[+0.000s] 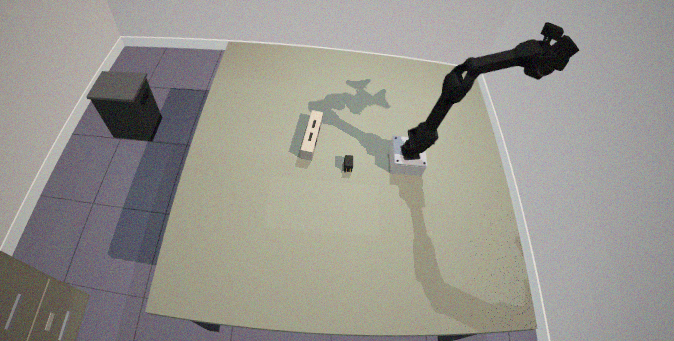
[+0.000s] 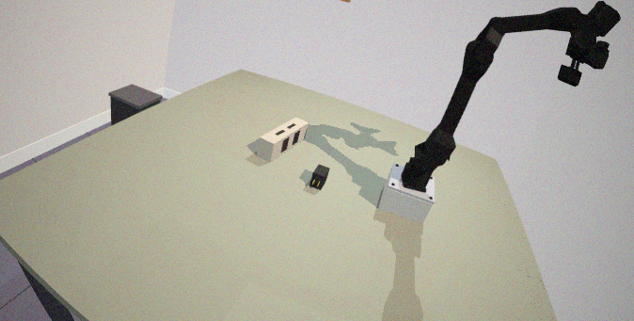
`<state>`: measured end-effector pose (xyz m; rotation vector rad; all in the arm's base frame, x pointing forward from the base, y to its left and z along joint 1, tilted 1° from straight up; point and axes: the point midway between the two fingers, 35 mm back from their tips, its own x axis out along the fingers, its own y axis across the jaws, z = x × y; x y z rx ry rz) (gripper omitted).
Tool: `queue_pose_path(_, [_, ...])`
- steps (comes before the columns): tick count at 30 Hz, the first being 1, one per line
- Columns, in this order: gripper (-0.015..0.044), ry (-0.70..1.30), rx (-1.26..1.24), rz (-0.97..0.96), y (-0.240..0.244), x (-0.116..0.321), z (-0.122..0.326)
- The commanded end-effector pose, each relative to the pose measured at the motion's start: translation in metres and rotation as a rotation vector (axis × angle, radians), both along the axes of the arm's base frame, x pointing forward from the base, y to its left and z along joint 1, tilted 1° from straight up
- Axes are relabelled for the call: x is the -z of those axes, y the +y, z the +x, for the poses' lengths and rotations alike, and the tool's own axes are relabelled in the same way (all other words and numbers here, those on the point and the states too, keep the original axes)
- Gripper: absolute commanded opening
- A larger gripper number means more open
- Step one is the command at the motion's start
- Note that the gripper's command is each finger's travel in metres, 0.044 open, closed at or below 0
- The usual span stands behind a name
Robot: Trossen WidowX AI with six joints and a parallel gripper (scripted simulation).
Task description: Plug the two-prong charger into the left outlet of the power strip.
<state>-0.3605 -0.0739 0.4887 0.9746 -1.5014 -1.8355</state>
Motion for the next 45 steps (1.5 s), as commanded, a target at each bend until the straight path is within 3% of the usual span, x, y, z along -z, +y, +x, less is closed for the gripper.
queue_pose_path(1, [0.0426, 0.001, 0.002, 0.001, 0.001, 0.000, 0.000])
queue_pose_path(23, [0.0440, 0.051, 0.301, 0.163, 0.109, 0.037, -0.019])
queue_pose_path(45, [0.0440, 0.034, 0.583, 0.356, 0.226, 0.079, -0.002])
